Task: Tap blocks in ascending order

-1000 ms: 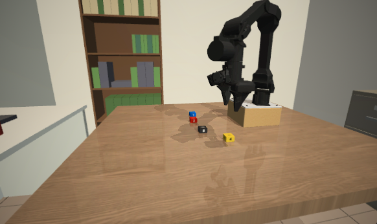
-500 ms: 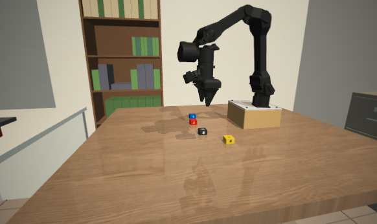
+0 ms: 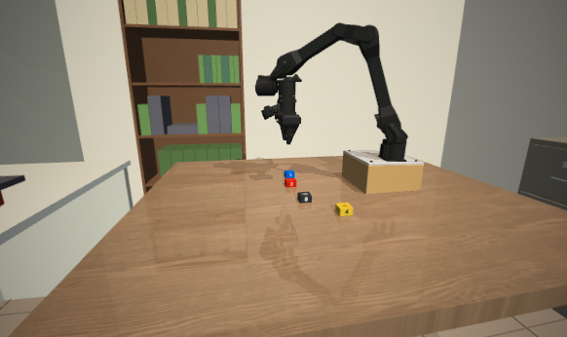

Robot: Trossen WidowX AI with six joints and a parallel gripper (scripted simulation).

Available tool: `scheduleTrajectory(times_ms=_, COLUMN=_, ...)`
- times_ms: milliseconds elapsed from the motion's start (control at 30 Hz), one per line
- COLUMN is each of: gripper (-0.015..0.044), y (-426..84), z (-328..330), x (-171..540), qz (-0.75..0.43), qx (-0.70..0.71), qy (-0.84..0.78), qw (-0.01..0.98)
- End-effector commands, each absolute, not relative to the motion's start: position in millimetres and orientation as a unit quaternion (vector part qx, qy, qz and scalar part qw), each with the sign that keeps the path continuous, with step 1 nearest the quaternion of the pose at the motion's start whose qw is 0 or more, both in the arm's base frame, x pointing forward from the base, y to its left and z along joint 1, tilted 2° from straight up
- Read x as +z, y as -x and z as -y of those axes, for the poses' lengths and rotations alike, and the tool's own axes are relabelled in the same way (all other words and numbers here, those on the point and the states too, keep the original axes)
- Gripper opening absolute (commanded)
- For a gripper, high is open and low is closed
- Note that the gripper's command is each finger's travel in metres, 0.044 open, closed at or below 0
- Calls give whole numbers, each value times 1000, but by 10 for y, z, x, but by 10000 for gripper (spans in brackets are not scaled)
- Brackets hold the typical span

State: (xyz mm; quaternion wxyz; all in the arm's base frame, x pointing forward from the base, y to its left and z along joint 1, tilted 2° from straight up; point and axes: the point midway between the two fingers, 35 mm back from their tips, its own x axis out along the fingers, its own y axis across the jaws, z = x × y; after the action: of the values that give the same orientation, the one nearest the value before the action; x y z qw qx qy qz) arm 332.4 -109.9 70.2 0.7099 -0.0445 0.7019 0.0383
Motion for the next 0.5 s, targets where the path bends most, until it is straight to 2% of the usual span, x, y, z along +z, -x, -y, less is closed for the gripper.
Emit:
scheduleTrajectory(times_ms=0, gripper=400, y=-3313, z=1197, x=689, qz=-703, qx=49, qy=53, qw=707)
scheduleTrajectory(times_ms=67, gripper=400, y=-3313, z=1197, x=689, qz=-703, qx=49, qy=53, qw=707)
scheduleTrajectory(times_ms=267, gripper=242, y=-3318, z=1201, x=-90, qz=-703, qx=49, qy=53, qw=707)
scheduleTrajectory(times_ms=467, gripper=85, y=-3314, z=1200, x=-122, qz=-703, qx=49, qy=53, qw=707)
